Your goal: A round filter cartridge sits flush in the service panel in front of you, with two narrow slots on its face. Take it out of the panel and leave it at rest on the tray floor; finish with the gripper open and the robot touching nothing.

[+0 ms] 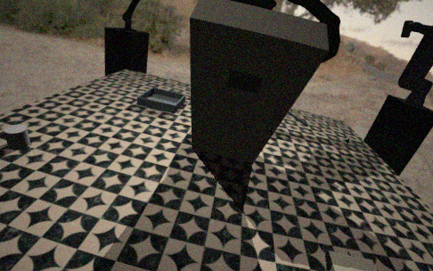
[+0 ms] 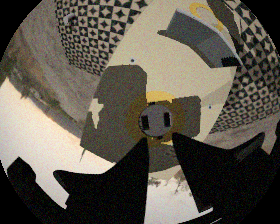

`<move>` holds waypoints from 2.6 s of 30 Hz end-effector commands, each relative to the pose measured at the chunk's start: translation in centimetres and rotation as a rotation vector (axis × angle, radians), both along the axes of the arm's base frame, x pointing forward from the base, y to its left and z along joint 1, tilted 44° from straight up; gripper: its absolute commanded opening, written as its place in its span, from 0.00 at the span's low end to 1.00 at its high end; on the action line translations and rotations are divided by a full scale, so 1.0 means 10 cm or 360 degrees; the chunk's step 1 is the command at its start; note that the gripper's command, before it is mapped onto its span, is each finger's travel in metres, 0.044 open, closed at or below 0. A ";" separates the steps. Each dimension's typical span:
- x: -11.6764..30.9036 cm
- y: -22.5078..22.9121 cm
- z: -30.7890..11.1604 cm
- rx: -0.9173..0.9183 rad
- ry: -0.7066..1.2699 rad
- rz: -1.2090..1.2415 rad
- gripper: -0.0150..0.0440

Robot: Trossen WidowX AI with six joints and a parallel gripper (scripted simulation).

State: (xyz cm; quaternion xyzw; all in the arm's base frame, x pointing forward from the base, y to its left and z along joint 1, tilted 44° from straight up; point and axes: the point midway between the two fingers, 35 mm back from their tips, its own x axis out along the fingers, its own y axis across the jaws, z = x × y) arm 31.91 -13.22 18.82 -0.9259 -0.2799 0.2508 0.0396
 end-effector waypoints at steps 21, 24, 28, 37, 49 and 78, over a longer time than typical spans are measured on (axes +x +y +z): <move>0.27 0.22 -0.16 0.0002 0.0000 -0.0001 0.45; 0.28 0.24 -0.17 0.0003 -0.0001 -0.0002 0.45; 0.28 0.24 -0.17 0.0003 -0.0001 -0.0002 0.45; 0.28 0.23 -0.18 0.0003 -0.0002 -0.0002 0.45; 0.30 0.24 -0.18 0.0003 -0.0002 -0.0002 0.45; 0.38 0.31 -0.24 0.0003 -0.0003 -0.0002 0.45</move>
